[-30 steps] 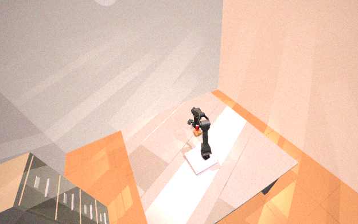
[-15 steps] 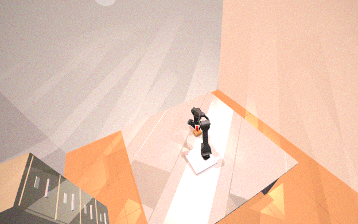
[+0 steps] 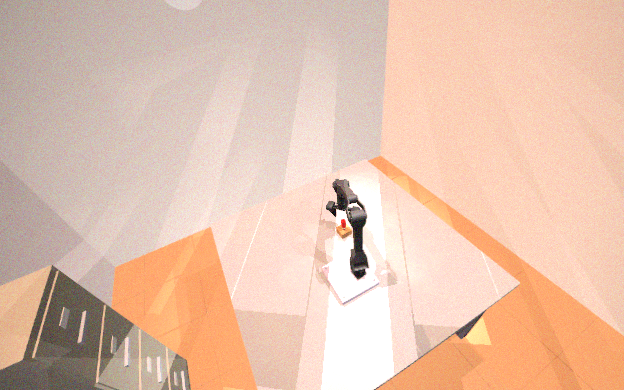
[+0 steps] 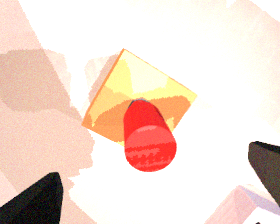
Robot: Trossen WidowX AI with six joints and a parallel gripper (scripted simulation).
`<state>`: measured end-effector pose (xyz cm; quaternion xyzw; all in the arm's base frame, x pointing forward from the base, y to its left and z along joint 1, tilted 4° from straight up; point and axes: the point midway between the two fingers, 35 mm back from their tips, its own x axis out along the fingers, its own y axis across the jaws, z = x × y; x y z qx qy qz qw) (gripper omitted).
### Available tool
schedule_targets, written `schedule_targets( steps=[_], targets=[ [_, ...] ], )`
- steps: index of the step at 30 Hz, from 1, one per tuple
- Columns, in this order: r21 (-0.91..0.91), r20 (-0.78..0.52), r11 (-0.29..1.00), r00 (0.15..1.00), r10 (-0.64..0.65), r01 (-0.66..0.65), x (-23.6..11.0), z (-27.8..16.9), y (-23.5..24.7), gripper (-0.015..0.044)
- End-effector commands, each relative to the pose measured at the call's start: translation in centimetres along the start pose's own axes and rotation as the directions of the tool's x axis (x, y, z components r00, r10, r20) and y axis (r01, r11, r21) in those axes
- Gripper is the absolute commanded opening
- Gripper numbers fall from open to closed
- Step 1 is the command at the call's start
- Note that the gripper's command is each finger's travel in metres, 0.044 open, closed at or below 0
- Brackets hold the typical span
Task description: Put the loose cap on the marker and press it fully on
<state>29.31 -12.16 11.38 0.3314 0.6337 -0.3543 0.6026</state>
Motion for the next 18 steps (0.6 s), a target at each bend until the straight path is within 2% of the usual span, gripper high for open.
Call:
schedule_targets(
  steps=[1,2,4,7,13,15,18],
  targets=[
    [0.004,0.007,1.000,1.000,0.006,-0.006,-2.08,-0.15,-0.10,0.0440],
    [0.004,0.007,1.000,1.000,0.006,-0.006,-2.08,-0.15,-0.10,0.0440],
    [-0.054,0.008,0.999,1.000,0.006,-0.006,-2.03,-0.15,-0.09,0.0387],
    [-0.308,0.008,0.951,1.000,0.006,-0.003,-1.77,-0.14,-0.04,0.0309],
    [-0.753,0.010,0.658,1.000,0.004,0.005,-1.24,-0.14,0.04,0.0151],
    [-0.790,0.010,0.614,1.000,0.004,0.005,-1.18,-0.14,0.05,0.0099],
    [-0.790,0.010,0.614,1.000,0.004,0.005,-1.18,-0.14,0.05,0.0020]
  ],
)
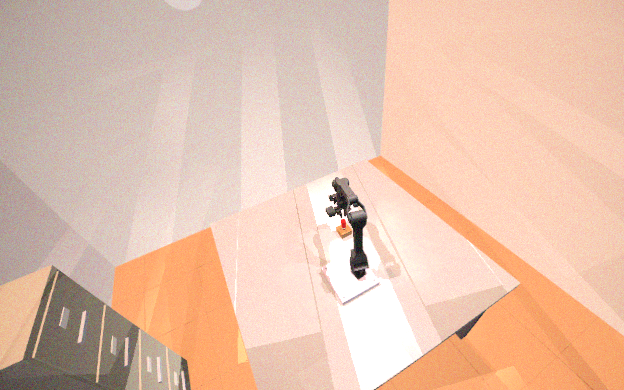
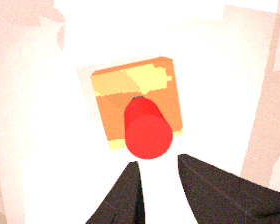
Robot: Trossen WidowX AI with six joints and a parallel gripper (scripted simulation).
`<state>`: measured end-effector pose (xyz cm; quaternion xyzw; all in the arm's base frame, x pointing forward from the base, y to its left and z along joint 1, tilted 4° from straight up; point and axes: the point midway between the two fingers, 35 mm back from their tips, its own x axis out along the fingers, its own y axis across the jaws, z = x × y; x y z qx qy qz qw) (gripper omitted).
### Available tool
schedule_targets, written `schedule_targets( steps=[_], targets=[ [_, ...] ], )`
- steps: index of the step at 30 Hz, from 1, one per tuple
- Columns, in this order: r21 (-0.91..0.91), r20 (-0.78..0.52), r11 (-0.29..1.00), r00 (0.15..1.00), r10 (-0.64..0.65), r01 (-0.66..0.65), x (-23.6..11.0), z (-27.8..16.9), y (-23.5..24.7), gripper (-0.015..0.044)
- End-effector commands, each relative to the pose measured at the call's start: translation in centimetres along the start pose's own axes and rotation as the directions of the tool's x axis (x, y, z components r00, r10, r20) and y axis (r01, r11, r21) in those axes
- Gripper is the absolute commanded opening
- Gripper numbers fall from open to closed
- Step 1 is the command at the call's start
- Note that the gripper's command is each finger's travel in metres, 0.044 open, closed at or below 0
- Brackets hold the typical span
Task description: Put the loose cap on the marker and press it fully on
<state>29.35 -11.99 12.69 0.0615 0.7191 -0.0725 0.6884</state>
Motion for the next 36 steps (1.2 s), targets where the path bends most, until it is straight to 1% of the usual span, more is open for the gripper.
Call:
schedule_targets(
  steps=[1,13,36],
  targets=[
    [-0.087,0.000,0.996,1.000,-0.002,0.002,0.1,0.0,0.0,0.0000],
    [-0.087,0.000,0.996,1.000,-0.002,0.002,0.4,0.0,0.0,0.0000],
    [-0.087,0.000,0.996,1.000,-0.002,0.002,3.6,0.0,0.0,0.0000]
  ],
)
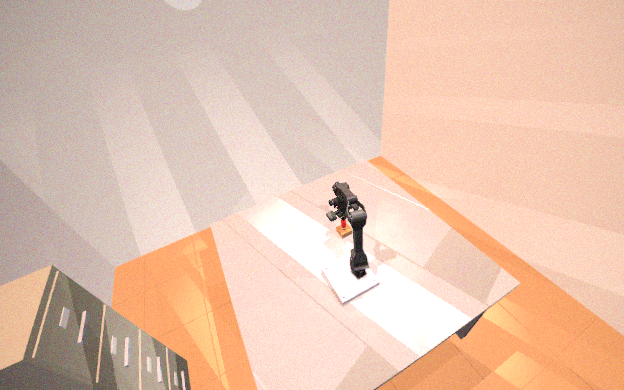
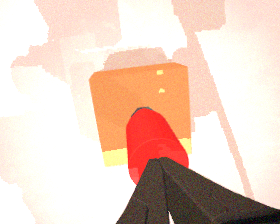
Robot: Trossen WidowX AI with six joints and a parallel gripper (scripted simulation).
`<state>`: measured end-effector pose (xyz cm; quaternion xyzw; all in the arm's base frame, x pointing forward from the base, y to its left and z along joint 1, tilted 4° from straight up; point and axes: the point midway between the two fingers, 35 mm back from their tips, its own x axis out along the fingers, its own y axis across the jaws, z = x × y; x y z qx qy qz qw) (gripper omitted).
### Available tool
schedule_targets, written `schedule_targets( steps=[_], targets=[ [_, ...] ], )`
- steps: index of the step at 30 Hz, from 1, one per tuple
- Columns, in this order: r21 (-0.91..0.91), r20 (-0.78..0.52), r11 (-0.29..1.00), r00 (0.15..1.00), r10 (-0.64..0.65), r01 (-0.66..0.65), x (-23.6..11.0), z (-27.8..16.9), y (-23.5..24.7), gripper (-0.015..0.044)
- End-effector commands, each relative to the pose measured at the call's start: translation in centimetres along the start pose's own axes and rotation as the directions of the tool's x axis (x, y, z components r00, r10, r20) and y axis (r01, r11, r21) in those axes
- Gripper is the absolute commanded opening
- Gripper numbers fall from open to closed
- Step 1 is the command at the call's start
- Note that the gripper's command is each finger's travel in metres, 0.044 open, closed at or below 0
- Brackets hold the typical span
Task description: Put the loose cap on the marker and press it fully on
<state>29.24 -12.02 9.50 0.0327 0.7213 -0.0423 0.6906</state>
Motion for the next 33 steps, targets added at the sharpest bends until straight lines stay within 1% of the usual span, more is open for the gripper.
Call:
schedule_targets(
  steps=[1,6,7,13,15,21,22,25,33],
  targets=[
    [-0.004,-0.001,1.000,1.000,-0.002,0.002,0.6,0.0,0.0,0.0000],
    [-0.004,-0.001,1.000,1.000,-0.002,0.002,1.0,0.2,-0.1,0.0000],
    [0.000,0.009,1.000,1.000,-0.002,0.002,0.5,0.2,0.0,0.0000],
    [0.000,0.009,1.000,1.000,-0.002,0.002,0.3,0.2,-0.1,0.0000],
    [0.000,0.009,1.000,1.000,-0.002,0.002,-1.1,0.4,-0.1,0.0000],
    [0.000,0.009,1.000,1.000,-0.002,0.002,-7.7,0.3,-0.1,0.0000],
    [0.000,0.009,1.000,1.000,-0.002,0.002,-8.2,0.3,0.0,0.0000],
    [0.000,0.009,1.000,1.000,-0.002,0.002,-8.4,0.2,0.0,0.0000],
    [0.000,0.009,1.000,1.000,-0.002,0.002,-8.4,0.2,0.0,0.0210]
  ],
)
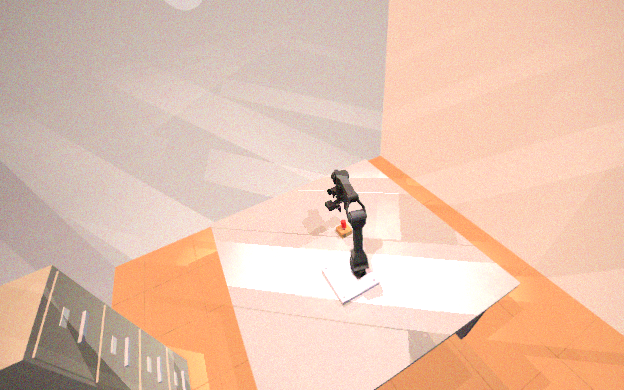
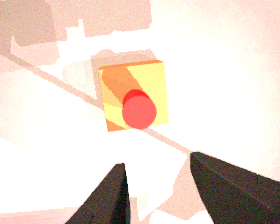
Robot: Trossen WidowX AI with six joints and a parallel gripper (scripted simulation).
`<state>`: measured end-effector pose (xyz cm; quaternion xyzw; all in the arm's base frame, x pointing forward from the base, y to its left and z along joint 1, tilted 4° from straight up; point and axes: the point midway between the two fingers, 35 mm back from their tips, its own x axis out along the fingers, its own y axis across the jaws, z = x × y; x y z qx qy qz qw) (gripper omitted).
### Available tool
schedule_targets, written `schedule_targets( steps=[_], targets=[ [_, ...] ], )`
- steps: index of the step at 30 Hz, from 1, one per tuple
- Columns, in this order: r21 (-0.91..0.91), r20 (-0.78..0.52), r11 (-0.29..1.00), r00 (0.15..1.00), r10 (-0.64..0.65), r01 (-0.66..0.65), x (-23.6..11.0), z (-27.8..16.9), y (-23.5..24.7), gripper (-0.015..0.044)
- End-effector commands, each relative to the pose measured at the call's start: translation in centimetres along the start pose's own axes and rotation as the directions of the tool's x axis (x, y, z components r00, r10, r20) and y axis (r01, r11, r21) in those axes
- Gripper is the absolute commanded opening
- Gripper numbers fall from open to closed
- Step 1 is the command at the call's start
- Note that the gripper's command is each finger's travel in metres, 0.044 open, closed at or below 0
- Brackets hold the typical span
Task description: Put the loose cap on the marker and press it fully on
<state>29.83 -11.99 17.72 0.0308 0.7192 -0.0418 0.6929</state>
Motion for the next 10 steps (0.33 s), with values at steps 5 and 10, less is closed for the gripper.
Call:
schedule_targets(
  steps=[5,10],
  targets=[
    [0.004,0.003,1.000,1.000,-0.001,0.001,-0.18,0.00,0.00,0.0341],
    [0.004,0.003,1.000,1.000,-0.001,0.001,-0.18,0.00,0.00,0.0440]
  ],
)
